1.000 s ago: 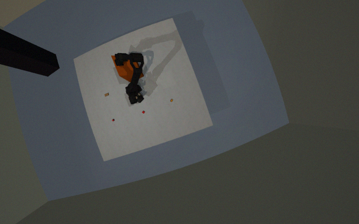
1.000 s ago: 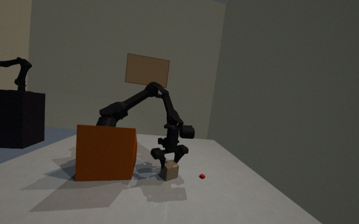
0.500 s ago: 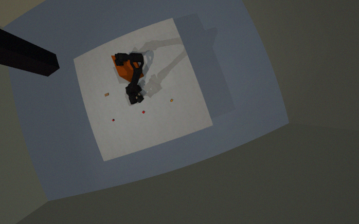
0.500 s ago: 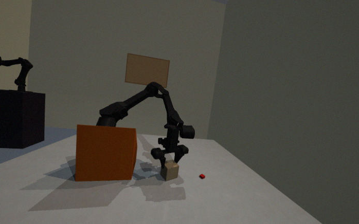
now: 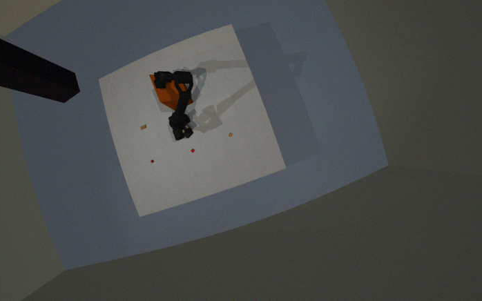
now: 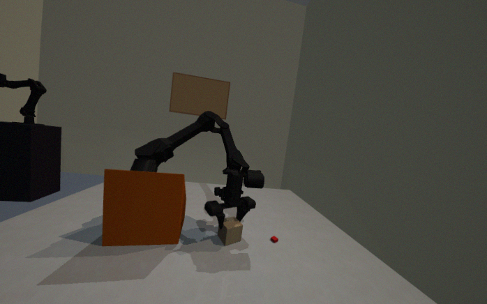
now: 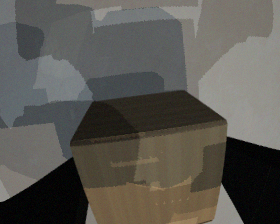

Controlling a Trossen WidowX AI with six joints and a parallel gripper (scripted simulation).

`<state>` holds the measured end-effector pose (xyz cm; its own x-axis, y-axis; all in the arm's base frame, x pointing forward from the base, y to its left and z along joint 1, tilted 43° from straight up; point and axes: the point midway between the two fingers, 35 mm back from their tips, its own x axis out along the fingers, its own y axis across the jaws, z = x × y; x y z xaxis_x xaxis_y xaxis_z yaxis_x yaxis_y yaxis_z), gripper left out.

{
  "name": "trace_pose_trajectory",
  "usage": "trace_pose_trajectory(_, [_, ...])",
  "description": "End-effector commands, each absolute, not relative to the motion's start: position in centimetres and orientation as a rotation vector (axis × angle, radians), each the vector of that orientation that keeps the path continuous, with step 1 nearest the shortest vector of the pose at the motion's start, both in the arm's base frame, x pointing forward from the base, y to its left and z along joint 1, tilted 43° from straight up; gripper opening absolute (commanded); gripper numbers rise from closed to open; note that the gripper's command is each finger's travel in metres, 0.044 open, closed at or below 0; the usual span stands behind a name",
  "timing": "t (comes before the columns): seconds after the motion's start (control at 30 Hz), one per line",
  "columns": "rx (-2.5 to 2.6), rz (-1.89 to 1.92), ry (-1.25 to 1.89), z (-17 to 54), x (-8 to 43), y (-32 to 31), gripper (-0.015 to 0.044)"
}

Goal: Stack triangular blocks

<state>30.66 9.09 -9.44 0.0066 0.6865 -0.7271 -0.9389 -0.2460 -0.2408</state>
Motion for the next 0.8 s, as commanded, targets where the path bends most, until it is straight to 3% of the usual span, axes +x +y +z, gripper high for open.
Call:
trace_pose_trajectory(0.0, [-0.908, 1.595, 0.376, -9.4, 30.7, 9.1, 0.0210])
trace_pose_trajectory(0.3, [-0.908, 1.595, 0.376, -9.4, 30.7, 9.1, 0.0440])
trace_pose_trajectory(0.57, [-0.909, 1.595, 0.377, -9.3, 30.7, 8.9, 0.0440])
trace_pose_trajectory(0.77, [-0.914, 1.594, 0.382, -3.3, 31.0, 3.0, 0.0440])
